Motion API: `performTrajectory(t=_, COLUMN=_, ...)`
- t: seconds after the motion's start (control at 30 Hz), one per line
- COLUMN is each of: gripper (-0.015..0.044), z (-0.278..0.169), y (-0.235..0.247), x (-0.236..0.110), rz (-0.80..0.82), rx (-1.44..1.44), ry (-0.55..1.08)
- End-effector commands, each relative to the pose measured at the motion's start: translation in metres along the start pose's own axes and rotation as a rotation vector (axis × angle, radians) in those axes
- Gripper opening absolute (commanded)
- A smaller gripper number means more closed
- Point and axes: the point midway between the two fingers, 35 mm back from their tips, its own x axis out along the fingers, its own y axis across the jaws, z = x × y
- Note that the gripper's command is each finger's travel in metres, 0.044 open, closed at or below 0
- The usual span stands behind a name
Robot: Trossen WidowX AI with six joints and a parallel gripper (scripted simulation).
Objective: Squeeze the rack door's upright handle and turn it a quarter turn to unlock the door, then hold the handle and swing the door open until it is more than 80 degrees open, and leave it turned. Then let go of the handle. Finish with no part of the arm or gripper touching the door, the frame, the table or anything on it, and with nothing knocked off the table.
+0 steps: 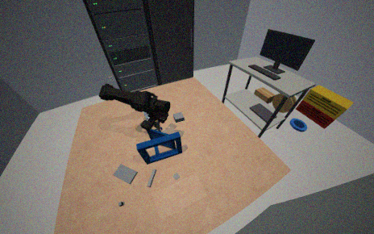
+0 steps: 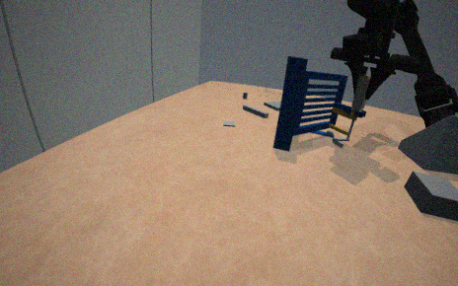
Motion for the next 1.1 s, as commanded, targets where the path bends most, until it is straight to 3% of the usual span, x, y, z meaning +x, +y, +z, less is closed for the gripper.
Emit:
performTrajectory(t=0.0, gripper=0.0019, z=0.003, y=0.008, x=0.000, rz=0.002, rx=0.087, ry=-0.003)
performTrajectory(t=1.07, gripper=0.0019, z=0.040, y=0.074, x=0.000, rz=0.007, rx=0.581, ry=-0.004)
